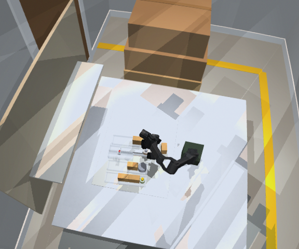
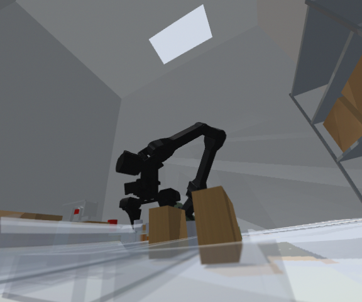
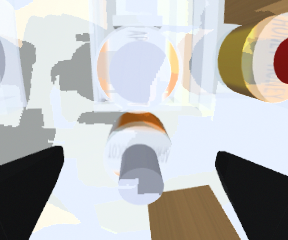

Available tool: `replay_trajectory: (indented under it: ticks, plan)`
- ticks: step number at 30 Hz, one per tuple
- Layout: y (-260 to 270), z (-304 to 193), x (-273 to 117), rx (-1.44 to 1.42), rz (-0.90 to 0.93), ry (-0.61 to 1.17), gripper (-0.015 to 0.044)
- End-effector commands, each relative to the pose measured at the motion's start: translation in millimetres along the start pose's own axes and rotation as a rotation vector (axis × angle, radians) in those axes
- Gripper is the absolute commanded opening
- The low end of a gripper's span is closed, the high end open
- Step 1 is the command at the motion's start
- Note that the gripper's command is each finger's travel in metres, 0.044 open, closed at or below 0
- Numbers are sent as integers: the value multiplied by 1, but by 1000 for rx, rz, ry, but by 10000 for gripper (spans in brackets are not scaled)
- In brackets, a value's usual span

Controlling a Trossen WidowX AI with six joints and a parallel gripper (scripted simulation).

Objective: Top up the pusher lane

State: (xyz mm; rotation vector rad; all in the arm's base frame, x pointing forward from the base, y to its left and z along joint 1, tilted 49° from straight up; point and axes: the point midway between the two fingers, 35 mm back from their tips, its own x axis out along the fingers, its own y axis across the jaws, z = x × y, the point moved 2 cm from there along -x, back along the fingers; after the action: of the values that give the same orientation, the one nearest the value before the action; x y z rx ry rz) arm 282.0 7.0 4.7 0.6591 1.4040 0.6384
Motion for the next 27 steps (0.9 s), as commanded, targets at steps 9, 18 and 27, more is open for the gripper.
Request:
replay_trajectory:
  ticks: [9,18,27]
  plan:
    - [1,-4,20,10,10,9,440]
    - [1,-4,21,10,10,9,256]
    - [1,-4,21,10,10,9,138]
